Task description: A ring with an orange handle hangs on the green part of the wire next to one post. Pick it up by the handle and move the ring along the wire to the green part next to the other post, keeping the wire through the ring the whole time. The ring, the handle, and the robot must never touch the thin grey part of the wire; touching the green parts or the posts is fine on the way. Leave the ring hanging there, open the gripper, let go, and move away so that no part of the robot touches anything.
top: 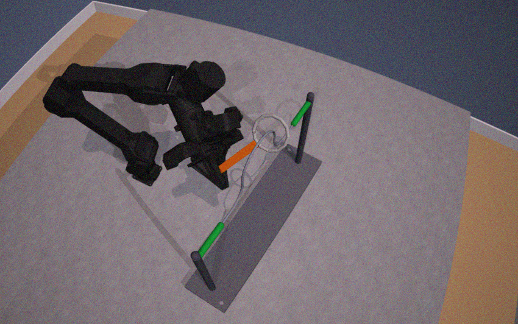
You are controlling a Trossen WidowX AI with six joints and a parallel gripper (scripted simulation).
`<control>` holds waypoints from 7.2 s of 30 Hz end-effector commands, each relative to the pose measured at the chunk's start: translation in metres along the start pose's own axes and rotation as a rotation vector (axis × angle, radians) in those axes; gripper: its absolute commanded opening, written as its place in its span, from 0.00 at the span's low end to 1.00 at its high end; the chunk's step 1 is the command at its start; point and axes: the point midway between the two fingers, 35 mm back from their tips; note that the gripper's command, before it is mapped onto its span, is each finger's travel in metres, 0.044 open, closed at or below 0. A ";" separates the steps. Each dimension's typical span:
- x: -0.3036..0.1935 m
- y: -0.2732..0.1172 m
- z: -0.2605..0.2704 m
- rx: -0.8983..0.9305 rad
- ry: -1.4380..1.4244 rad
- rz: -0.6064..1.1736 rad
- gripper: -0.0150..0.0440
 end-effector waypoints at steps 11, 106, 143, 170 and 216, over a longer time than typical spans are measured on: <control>0.004 0.000 -0.017 -0.168 -0.211 -0.054 0.00; -0.048 0.023 0.125 0.176 0.267 -0.061 0.00; -0.028 -0.006 0.194 0.340 0.530 -0.022 0.00; -0.019 -0.017 0.216 0.331 0.535 -0.034 0.00; -0.034 -0.008 0.228 0.334 0.531 -0.034 0.40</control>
Point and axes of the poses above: the point midway between the two fingers, 35 mm back from their tips, its own y axis out along the fingers, its own z axis across the jaws, x = y × z, and after that the axes turned 8 degrees about y, right-handed
